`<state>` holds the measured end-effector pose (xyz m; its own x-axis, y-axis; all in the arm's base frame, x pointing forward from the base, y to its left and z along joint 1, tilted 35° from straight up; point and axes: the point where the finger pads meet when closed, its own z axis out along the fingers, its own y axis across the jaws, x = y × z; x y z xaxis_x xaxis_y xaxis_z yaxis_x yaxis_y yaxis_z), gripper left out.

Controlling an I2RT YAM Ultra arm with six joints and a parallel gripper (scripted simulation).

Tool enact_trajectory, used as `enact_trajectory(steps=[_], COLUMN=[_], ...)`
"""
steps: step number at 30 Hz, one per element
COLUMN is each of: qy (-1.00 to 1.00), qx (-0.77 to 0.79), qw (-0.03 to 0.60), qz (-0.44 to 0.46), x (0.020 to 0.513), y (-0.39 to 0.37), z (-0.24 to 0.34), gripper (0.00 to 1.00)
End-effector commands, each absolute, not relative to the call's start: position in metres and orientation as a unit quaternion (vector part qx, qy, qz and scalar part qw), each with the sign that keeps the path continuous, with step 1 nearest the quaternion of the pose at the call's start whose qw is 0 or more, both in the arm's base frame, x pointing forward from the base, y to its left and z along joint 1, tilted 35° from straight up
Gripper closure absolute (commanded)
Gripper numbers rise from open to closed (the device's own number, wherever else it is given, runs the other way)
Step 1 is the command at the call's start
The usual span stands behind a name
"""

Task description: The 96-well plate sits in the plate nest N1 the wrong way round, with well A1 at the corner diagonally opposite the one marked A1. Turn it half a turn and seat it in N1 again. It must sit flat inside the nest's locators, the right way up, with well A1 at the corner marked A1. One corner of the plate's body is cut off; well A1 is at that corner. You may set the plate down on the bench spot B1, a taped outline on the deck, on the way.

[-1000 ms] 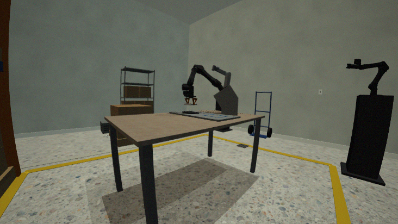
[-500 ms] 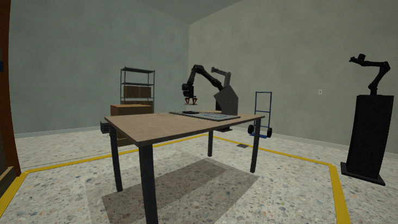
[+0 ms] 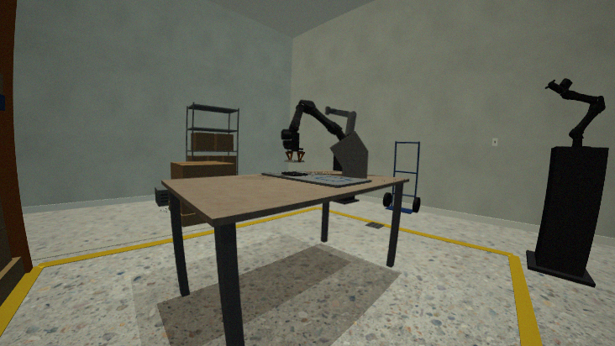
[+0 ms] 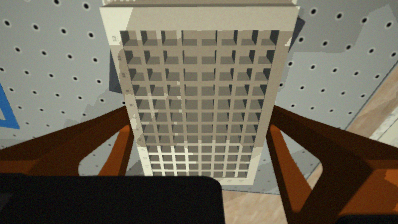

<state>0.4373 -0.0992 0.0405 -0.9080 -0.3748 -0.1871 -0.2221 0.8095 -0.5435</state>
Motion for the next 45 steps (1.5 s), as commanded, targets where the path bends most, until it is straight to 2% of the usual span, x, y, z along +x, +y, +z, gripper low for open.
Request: enact_trajectory(steps=[1,8,45], qy=[0.938,0.938,0.885], qx=[-0.164,-0.164,0.351], qw=[0.153,0.153,0.268], qz=[-0.263,-0.263,-0.145], x=[0.4407,0.4407,0.4412], y=[-0.0940,-0.0940,-0.0913], z=[0.0461,0.0461,0.0449], gripper=[1.00,1.00,1.00])
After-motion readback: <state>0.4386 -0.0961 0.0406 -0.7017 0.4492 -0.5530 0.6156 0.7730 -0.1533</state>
